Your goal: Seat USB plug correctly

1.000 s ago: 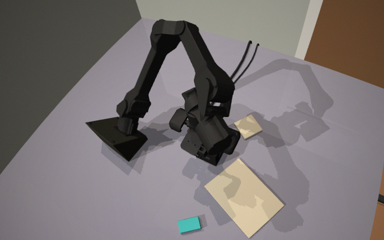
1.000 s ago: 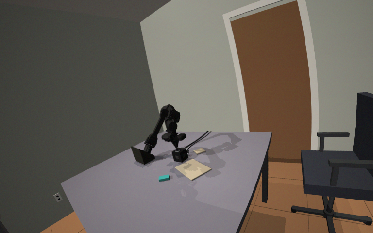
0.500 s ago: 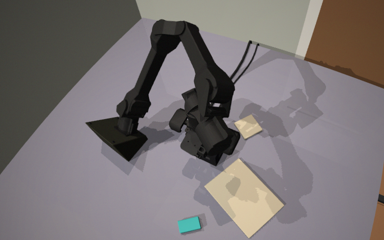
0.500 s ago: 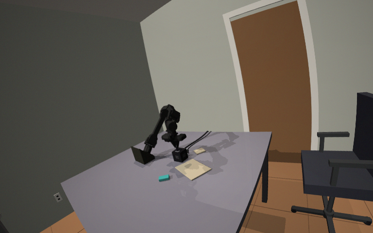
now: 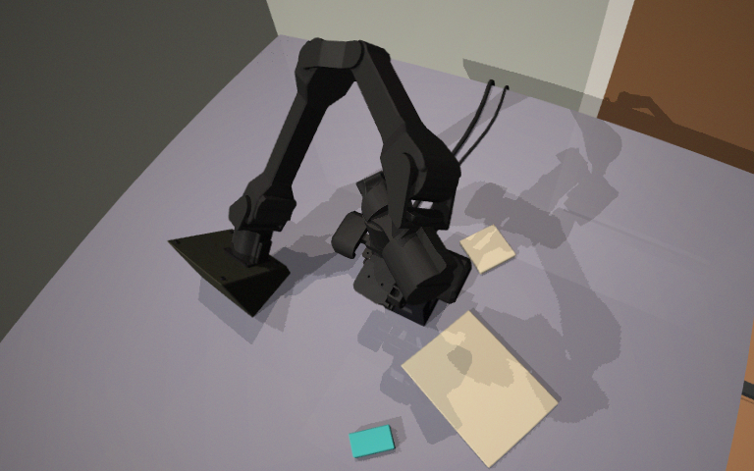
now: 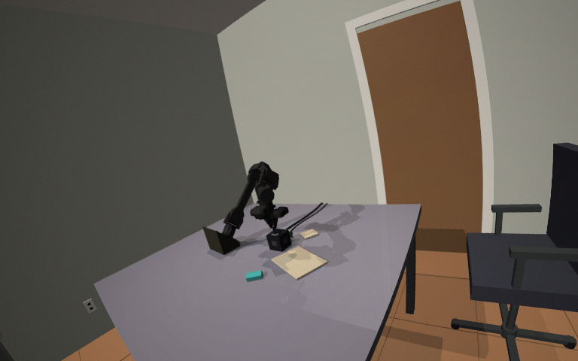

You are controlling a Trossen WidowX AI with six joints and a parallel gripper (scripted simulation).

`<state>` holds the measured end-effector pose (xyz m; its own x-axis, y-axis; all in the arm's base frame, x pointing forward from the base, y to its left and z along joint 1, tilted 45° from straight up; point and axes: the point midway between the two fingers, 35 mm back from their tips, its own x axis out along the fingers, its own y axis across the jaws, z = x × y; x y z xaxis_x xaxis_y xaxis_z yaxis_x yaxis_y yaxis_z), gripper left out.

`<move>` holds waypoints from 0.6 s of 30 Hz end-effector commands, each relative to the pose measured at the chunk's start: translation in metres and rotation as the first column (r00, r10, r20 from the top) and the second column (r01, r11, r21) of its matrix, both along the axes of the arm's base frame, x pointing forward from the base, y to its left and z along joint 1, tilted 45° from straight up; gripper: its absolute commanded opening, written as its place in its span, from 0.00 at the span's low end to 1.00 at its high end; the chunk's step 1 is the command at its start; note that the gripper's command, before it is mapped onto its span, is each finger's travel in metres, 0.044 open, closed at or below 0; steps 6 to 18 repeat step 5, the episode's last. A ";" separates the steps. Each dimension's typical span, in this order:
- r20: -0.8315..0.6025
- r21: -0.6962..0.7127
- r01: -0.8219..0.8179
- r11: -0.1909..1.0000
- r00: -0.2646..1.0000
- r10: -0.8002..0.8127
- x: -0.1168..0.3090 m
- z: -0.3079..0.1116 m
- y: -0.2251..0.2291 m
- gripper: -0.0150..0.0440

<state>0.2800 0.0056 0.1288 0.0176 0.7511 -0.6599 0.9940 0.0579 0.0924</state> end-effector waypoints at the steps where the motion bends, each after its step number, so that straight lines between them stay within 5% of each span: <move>1: 0.004 -0.003 -0.002 1.000 1.000 0.002 0.000 0.003 -0.003 0.42; 18: 0.003 -0.004 -0.002 1.000 1.000 0.002 0.000 0.006 -0.006 0.42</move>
